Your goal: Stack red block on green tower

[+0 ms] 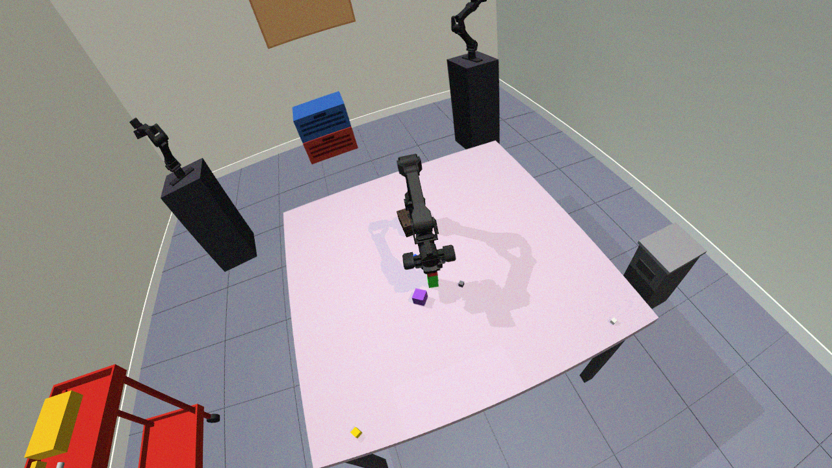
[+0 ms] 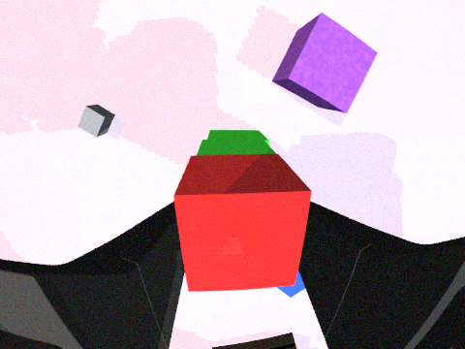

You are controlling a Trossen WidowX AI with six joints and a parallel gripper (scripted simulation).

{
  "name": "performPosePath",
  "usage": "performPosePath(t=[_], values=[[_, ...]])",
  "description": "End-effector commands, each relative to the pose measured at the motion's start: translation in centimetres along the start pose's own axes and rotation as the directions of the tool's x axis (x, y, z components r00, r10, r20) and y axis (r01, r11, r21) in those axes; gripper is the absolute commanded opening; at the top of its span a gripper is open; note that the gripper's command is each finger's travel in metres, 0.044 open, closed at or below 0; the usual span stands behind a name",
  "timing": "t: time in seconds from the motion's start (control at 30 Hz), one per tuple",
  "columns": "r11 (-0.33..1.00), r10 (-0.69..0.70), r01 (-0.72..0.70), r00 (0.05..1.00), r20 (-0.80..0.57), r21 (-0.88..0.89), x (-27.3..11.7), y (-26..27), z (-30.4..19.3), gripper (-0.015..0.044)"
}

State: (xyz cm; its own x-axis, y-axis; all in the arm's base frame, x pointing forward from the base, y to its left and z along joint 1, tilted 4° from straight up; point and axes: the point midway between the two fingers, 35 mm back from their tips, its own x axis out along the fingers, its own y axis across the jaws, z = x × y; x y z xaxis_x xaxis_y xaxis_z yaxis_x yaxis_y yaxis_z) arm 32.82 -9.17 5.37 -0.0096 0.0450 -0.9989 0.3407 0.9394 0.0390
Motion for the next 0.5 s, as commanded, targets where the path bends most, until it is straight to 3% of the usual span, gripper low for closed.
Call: performPosePath(t=[0.0, 0.47], values=[[1.0, -0.003, 0.003, 1.0, -0.003, -0.002, 0.12, -0.04, -0.08, 0.0], [1.0, -0.003, 0.003, 1.0, -0.003, -0.002, 0.25, -0.04, -0.08, 0.0]])
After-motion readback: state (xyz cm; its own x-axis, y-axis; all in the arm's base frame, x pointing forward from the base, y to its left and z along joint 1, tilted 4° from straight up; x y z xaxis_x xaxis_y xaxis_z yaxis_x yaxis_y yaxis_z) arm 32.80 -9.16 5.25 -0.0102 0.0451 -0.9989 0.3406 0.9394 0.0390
